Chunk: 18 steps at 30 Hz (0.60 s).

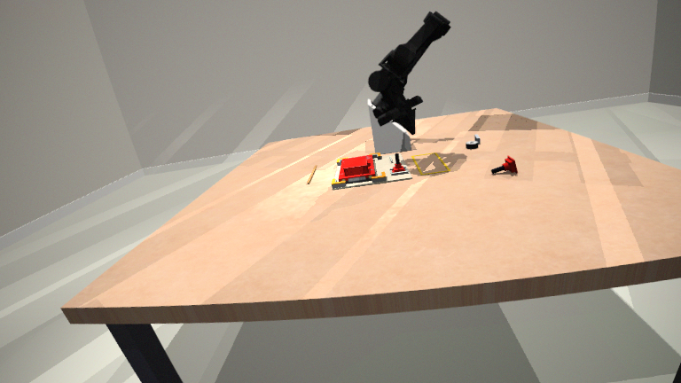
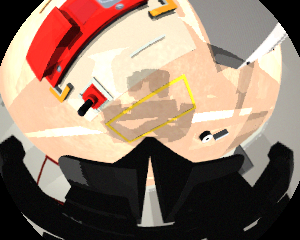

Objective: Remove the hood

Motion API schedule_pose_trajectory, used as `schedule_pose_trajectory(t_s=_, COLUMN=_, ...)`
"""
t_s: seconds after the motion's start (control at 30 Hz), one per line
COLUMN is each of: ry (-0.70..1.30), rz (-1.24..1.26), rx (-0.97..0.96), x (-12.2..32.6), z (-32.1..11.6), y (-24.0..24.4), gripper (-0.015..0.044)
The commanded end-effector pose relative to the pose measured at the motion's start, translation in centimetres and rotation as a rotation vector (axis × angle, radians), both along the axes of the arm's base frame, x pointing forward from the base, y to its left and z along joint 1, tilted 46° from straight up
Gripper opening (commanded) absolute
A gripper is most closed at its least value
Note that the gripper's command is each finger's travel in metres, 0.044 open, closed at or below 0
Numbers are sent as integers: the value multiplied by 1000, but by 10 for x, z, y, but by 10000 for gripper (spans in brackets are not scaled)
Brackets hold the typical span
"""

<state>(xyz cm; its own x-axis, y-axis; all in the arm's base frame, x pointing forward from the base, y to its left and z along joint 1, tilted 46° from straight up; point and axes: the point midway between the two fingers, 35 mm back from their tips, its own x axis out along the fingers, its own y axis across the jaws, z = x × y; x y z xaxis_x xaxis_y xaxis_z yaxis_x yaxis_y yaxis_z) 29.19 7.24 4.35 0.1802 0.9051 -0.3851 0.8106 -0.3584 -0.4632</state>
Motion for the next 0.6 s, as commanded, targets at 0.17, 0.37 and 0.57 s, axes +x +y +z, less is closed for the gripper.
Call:
schedule_pose_trajectory(t_s=0.17, ry=-242, rz=111, rx=-105, x=13, z=-13, y=-15, gripper=157)
schedule_pose_trajectory(t_s=0.37, ry=-554, rz=290, rx=-236, x=27, z=-31, y=-37, gripper=315)
schedule_pose_trajectory(t_s=0.57, ry=-854, rz=497, rx=-347, x=38, z=-51, y=-60, gripper=440)
